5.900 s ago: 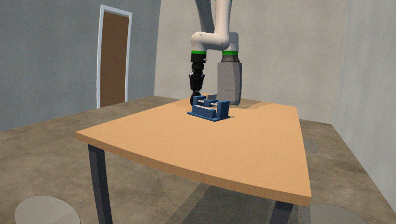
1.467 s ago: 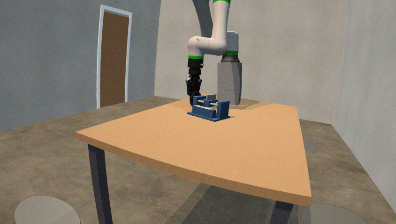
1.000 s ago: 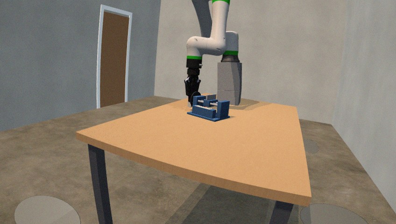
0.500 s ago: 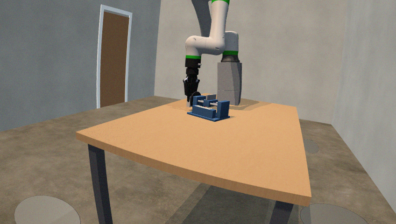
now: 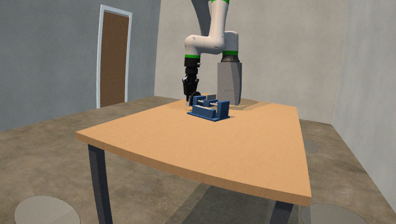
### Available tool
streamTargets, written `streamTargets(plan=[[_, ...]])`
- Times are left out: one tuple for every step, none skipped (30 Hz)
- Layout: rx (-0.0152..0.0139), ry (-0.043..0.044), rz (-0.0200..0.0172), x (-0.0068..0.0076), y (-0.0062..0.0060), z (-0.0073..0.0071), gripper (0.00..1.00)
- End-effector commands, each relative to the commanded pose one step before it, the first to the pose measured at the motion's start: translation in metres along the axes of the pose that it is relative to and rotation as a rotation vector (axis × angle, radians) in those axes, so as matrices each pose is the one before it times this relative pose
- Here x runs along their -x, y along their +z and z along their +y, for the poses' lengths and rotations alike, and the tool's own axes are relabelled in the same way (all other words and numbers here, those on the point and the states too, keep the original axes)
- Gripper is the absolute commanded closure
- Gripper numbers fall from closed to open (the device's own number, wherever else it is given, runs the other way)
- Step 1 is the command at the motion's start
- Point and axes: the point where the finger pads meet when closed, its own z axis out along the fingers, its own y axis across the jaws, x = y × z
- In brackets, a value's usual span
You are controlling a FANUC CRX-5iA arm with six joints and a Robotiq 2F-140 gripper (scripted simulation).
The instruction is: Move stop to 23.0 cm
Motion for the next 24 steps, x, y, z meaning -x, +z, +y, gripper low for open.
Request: streamTargets(plan=[[-0.00052, -0.00005, -0.00002, 0.00001, -0.00084, -0.00125, 0.96], [0.00000, 0.00000, 0.00001, 0.00000, -0.00030, -0.00036, 0.96], [0.00000, 0.00000, 0.00001, 0.00000, -0.00028, -0.00034, 0.96], [0.00000, 0.00000, 0.00000, 0.00000, -0.00027, -0.00033, 0.96], [0.00000, 0.00000, 0.00000, 0.00000, -0.00025, -0.00031, 0.96], [0.00000, 0.00000, 0.00000, 0.00000, -0.00024, -0.00029, 0.96], [0.00000, 0.00000, 0.00000, 0.00000, -0.00022, -0.00027, 0.96], [0.00000, 0.00000, 0.00000, 0.00000, -0.00021, -0.00025, 0.96], [0.00000, 0.00000, 0.00000, 0.00000, -0.00020, -0.00024, 0.96], [0.00000, 0.00000, 0.00000, 0.00000, -0.00018, -0.00022, 0.96], [0.00000, 0.00000, 0.00000, 0.00000, -0.00017, -0.00021, 0.96], [0.00000, 0.00000, 0.00000, 0.00000, 0.00000, 0.00000, 0.96], [0.00000, 0.00000, 0.00000, 0.00000, 0.00000, 0.00000, 0.96], [0.00000, 0.00000, 0.00000, 0.00000, -0.00016, -0.00019, 0.96], [0.00000, 0.00000, 0.00000, 0.00000, -0.00015, -0.00018, 0.96], [0.00000, 0.00000, 0.00000, 0.00000, -0.00013, -0.00016, 0.96], [0.00000, 0.00000, 0.00000, 0.00000, -0.00012, -0.00015, 0.96], [0.00000, 0.00000, 0.00000, 0.00000, -0.00011, -0.00013, 0.96], [0.00000, 0.00000, 0.00000, 0.00000, -0.00010, -0.00012, 0.96], [0.00000, 0.00000, 0.00000, 0.00000, -0.00009, -0.00011, 0.96], [0.00000, 0.00000, 0.00000, 0.00000, -0.00008, -0.00010, 0.96], [0.00000, 0.00000, 0.00000, 0.00000, -0.00007, -0.00009, 0.96], [0.00000, 0.00000, 0.00000, 0.00000, -0.00006, -0.00008, 0.96], [0.00000, 0.00000, 0.00000, 0.00000, -0.00006, -0.00007, 0.96]])
